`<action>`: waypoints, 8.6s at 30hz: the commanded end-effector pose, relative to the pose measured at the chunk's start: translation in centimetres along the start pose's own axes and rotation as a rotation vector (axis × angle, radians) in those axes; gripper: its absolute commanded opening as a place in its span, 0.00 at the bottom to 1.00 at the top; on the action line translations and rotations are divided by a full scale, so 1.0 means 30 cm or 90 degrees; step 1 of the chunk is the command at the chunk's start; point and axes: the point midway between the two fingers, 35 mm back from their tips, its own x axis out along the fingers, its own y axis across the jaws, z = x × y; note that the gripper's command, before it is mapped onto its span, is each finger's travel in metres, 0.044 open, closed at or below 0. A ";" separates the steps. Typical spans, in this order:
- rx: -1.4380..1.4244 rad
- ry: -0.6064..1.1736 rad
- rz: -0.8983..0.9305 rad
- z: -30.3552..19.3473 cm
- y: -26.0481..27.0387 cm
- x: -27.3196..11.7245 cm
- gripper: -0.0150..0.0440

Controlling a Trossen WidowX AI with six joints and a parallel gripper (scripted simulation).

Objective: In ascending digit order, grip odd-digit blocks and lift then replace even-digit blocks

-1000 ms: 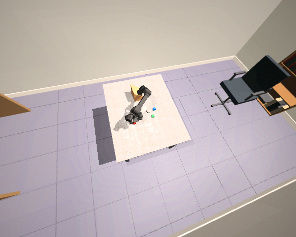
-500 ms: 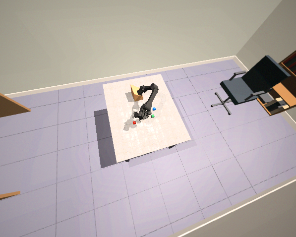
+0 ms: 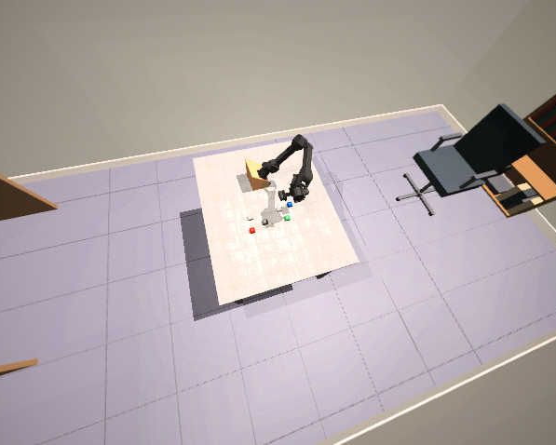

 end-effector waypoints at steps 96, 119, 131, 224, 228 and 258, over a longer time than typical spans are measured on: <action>0.002 0.001 0.015 -0.105 0.085 0.365 0.46; 0.002 0.001 0.015 -0.105 0.086 0.415 0.46; 0.002 0.001 0.015 -0.105 0.086 0.415 0.68; 0.000 -0.001 0.002 0.006 -0.919 0.342 0.93; 0.000 -0.002 0.002 0.006 -0.919 0.363 0.93; 0.000 -0.002 0.003 0.005 -0.917 0.424 0.46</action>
